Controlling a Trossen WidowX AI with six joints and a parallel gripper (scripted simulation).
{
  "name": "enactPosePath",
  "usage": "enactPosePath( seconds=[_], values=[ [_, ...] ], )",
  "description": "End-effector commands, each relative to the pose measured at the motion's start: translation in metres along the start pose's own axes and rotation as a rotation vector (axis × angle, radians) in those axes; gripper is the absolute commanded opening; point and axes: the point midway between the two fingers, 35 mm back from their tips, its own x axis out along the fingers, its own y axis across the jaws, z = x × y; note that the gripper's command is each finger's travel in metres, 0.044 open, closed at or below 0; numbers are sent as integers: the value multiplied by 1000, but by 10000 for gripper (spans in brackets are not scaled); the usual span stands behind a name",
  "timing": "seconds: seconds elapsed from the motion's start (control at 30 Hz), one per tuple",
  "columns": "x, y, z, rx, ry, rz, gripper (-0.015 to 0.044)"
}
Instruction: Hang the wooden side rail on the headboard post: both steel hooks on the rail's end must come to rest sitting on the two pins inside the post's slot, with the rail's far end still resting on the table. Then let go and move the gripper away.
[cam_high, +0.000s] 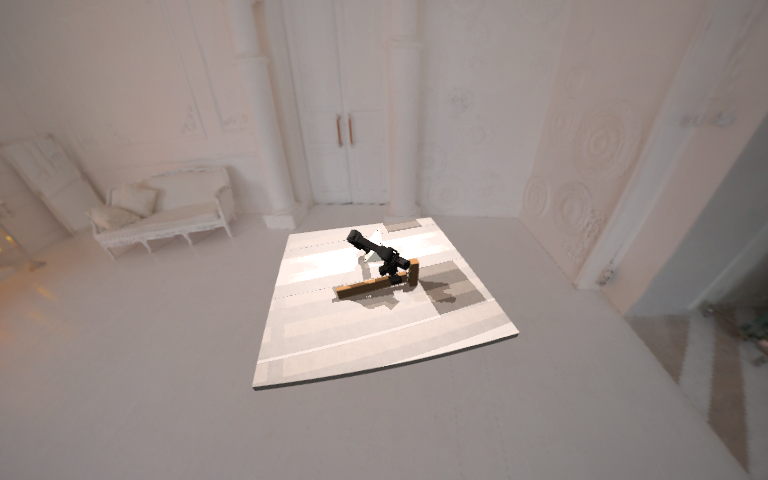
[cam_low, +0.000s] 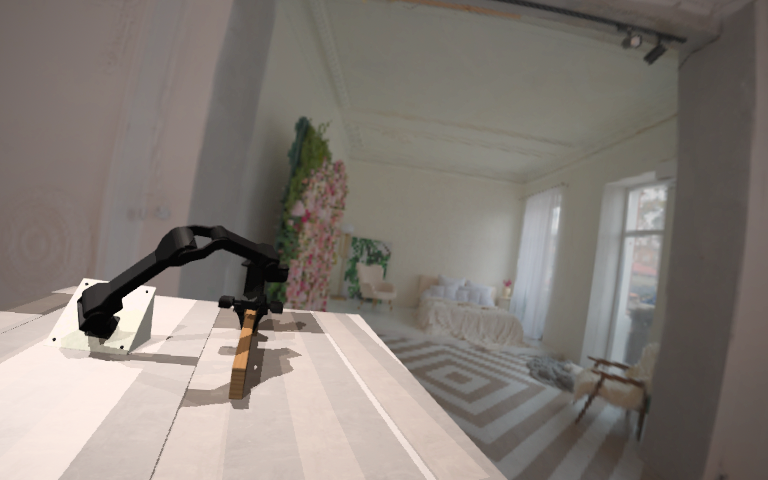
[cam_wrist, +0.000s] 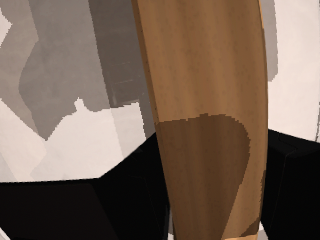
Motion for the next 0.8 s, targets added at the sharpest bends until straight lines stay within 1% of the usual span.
enactPosePath(
  seconds=[0.0,0.77],
  values=[
    [-7,2,-5,1,8,19,0],
    [-8,1,-7,1,8,19,0]
  ],
)
